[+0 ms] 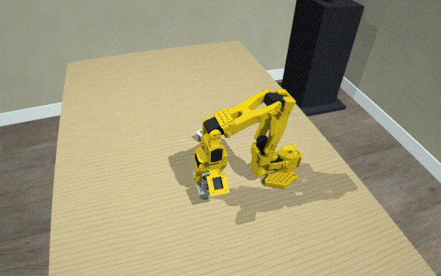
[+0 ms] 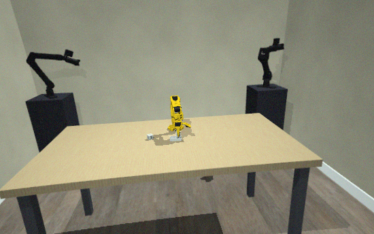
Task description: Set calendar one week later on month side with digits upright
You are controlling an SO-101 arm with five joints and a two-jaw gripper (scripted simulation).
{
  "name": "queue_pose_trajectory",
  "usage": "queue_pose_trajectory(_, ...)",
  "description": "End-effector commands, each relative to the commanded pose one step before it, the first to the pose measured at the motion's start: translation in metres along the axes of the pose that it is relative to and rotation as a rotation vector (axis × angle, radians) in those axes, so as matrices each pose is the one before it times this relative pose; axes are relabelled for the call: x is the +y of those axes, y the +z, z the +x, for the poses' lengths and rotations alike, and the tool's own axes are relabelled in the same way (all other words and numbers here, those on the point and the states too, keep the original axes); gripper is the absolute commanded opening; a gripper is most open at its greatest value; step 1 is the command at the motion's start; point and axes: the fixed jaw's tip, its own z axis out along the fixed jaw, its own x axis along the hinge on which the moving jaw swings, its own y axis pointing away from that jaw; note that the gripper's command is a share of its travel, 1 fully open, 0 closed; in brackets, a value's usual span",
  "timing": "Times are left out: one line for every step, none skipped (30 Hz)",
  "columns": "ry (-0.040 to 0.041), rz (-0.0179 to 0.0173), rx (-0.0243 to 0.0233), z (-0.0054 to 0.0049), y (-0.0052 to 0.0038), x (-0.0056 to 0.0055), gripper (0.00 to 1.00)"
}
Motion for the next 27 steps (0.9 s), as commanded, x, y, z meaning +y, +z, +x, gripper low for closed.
queue_pose_trajectory(0.01592, 0.01921, -0.00272, 0.00064, 0.000501, -0.00272, 0.0)
queue_pose_trajectory(0.00022, 0.0, 0.0, 0.00004, 0.000731, 0.00006, 0.0)
queue_pose_trajectory(0.00022, 0.0, 0.0, 0.00004, 0.000647, 0.00006, 0.0)
queue_pose_trajectory(0.00016, 0.0, 0.00003, 0.00003, 0.000533, 0.00005, 0.0)
queue_pose_trajectory(0.00013, 0.00003, 0.0, 0.00002, 0.000384, 0.00003, 0.0)
queue_pose_trajectory(0.00009, 0.0, 0.0, 0.00001, 0.000234, 0.00003, 0.0)
queue_pose_trajectory(0.00003, 0.0, 0.0, 0.00001, 0.000102, 0.00001, 0.0)
queue_pose_trajectory(0.0, 0.0, 0.0, 0.0, 0.000012, 0.0, 0.0)
queue_pose_trajectory(0.0, 0.0, 0.0, 0.0, 0.0, 0.0, 0.0)
queue_pose_trajectory(0.0, 0.0, 0.0, 0.0, 0.0, 0.0, 0.0)
queue_pose_trajectory(0.0, 0.0, 0.0, 0.0, 0.00001, 0.0, 0.0)
queue_pose_trajectory(0.0, 0.0, 0.0, 0.0, 0.000072, -0.00001, 0.0)
queue_pose_trajectory(0.0, 0.0, 0.0, 0.0, 0.00015, 0.0, 0.0)
queue_pose_trajectory(0.0, 0.0, 0.0, 0.0, 0.000258, -0.00001, 0.0)
queue_pose_trajectory(0.0, 0.0, 0.0, 0.0, 0.000354, 0.0, 0.0)
queue_pose_trajectory(0.0, 0.0, 0.0, -0.00001, 0.000432, -0.00001, 0.0)
queue_pose_trajectory(0.0, 0.0, 0.0, 0.0, 0.00048, -0.00001, 0.0)
queue_pose_trajectory(0.0, 0.0, 0.0, 0.0, 0.000498, -0.00001, 0.0)
queue_pose_trajectory(0.0, 0.0, 0.0, 0.0, 0.00048, 0.0, 0.0)
queue_pose_trajectory(0.0, 0.0, 0.0, 0.0, 0.000432, 0.0, 0.0)
queue_pose_trajectory(0.0, 0.0, 0.0, 0.0, 0.000348, 0.0, 0.0)
queue_pose_trajectory(0.0, 0.0, 0.0, 0.0, 0.000258, 0.0, 0.0)
queue_pose_trajectory(0.0, 0.0, 0.0, 0.0, 0.00015, 0.0, 0.0)
queue_pose_trajectory(0.0, 0.0, 0.0, 0.0, 0.000066, 0.0, 0.0)
queue_pose_trajectory(0.0, 0.0, 0.0, 0.0, 0.000012, 0.0, 0.0)
queue_pose_trajectory(0.0, 0.0, 0.0, 0.0, 0.0, 0.0, 0.0)
queue_pose_trajectory(0.0, 0.0, 0.0, 0.0, 0.0, 0.0, 0.0)
